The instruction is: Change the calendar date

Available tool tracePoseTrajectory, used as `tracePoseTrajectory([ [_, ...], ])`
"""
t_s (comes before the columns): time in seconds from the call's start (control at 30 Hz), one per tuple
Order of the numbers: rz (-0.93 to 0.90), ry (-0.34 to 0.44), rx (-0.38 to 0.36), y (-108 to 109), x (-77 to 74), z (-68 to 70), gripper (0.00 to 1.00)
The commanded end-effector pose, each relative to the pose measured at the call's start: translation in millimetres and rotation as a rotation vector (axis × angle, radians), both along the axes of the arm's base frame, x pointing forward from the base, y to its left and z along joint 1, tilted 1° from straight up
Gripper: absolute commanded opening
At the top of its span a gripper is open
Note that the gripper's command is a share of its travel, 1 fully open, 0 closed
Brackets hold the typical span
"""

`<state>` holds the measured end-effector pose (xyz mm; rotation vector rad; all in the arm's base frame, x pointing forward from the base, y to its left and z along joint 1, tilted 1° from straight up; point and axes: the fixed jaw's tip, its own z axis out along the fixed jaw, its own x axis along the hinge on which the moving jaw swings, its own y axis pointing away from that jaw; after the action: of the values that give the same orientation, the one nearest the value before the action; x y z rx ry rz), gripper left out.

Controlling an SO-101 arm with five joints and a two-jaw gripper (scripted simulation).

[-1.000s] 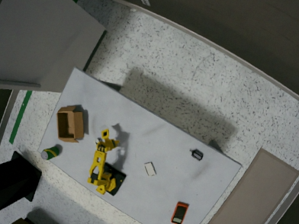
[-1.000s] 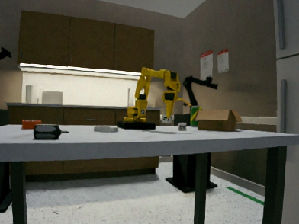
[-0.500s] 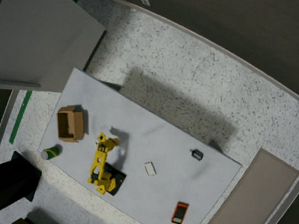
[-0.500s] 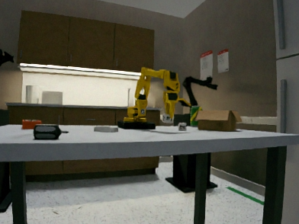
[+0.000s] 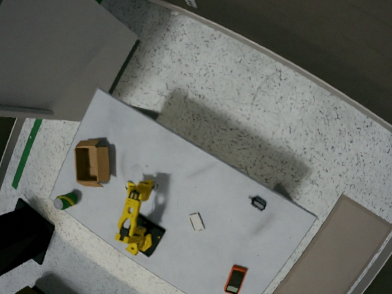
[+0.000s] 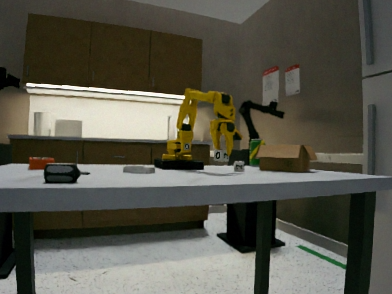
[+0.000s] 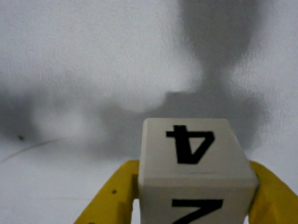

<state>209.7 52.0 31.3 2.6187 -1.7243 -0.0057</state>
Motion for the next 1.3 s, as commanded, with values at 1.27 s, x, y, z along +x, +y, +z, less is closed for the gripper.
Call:
tracePoseTrajectory([
  [1.27,1.207,-0.006,0.006,-11.9,9.8,-3.3,0.00],
])
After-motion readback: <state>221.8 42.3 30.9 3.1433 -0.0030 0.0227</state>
